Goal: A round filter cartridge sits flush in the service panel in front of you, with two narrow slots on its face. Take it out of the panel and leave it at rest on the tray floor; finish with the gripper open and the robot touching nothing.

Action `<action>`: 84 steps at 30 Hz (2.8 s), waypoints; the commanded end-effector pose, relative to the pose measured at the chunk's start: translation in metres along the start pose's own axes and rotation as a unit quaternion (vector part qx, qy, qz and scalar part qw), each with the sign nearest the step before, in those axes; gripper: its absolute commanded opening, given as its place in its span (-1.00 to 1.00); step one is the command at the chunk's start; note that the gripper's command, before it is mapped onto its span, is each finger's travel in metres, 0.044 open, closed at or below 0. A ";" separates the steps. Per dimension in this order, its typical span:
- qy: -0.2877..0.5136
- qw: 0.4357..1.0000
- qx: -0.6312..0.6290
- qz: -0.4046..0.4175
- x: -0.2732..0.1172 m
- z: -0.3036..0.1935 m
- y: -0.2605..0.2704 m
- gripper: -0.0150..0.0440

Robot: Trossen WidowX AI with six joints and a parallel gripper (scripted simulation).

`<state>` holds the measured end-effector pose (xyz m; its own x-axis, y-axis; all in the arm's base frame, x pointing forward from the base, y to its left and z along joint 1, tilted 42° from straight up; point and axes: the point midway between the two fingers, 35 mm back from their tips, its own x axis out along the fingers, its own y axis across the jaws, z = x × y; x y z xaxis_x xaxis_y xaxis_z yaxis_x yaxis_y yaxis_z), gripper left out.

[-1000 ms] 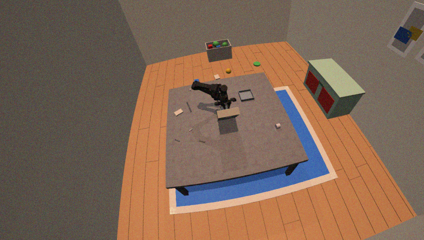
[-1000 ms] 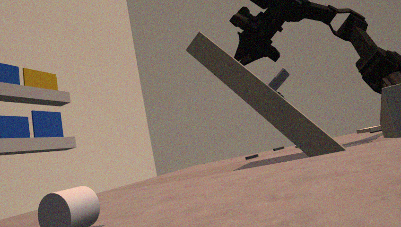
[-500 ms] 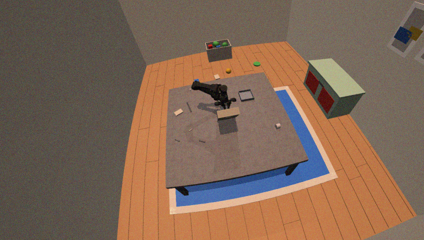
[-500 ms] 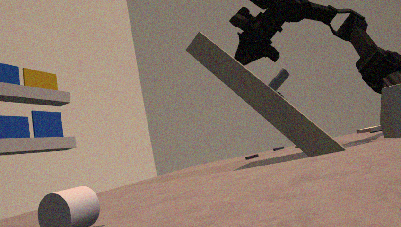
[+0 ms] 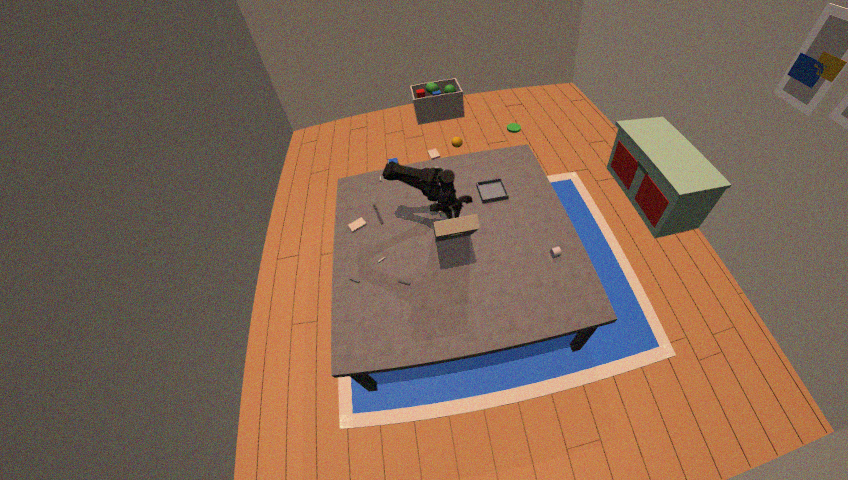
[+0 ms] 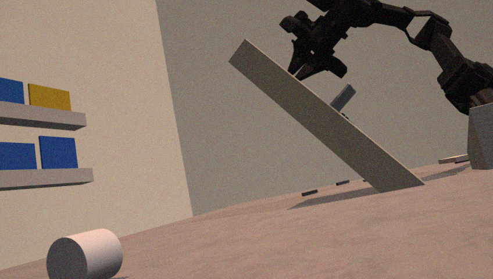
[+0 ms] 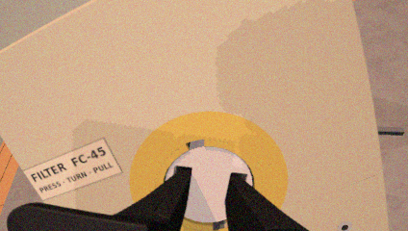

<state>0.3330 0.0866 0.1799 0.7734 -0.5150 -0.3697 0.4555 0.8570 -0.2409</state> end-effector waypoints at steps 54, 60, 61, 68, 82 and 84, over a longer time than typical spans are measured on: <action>0.004 0.823 0.568 0.000 0.008 0.000 0.000 -0.49; 0.004 0.823 0.568 0.000 0.008 0.000 0.000 -0.49; 0.004 0.823 0.568 0.000 0.008 0.000 0.000 -0.49; 0.004 0.823 0.568 0.000 0.008 0.000 0.000 -0.49; 0.004 0.823 0.568 0.000 0.008 0.000 0.000 -0.49; 0.004 0.823 0.568 0.000 0.008 0.000 0.000 -0.49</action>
<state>0.3332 0.0866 0.1786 0.7762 -0.5123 -0.3676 0.5755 0.3372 0.7451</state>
